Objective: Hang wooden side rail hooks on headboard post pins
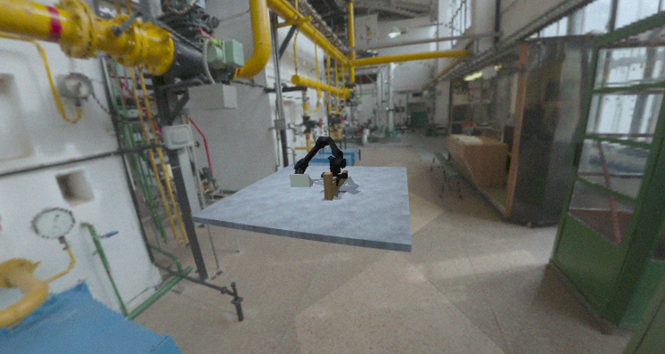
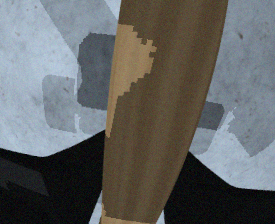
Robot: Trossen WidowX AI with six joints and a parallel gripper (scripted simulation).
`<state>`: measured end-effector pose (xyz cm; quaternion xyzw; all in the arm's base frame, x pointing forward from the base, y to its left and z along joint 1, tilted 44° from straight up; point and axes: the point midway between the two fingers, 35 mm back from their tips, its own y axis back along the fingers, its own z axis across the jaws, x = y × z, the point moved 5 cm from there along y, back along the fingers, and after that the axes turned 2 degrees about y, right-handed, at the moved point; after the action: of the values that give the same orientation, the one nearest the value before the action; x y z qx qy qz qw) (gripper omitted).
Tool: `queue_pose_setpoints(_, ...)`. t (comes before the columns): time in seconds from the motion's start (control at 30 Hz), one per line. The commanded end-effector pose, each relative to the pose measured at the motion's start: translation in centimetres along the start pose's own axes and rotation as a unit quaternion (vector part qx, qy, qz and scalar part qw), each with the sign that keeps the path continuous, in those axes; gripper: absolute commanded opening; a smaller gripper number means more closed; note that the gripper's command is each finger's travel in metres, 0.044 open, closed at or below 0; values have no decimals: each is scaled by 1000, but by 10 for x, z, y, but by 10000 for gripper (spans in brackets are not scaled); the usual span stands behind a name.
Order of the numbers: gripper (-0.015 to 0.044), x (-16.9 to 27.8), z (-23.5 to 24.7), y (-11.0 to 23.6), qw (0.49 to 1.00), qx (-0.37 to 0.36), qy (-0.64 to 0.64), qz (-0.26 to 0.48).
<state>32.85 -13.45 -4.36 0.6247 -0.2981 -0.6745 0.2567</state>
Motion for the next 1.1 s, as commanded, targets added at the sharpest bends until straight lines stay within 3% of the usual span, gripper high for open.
queue_pose_setpoints(0.0, 0, 4, 1, 3, 1000, 4, -1, 2)
queue_pose_setpoints(1.07, 0, 7, 0, 3, 1000, 4, -1, 2)
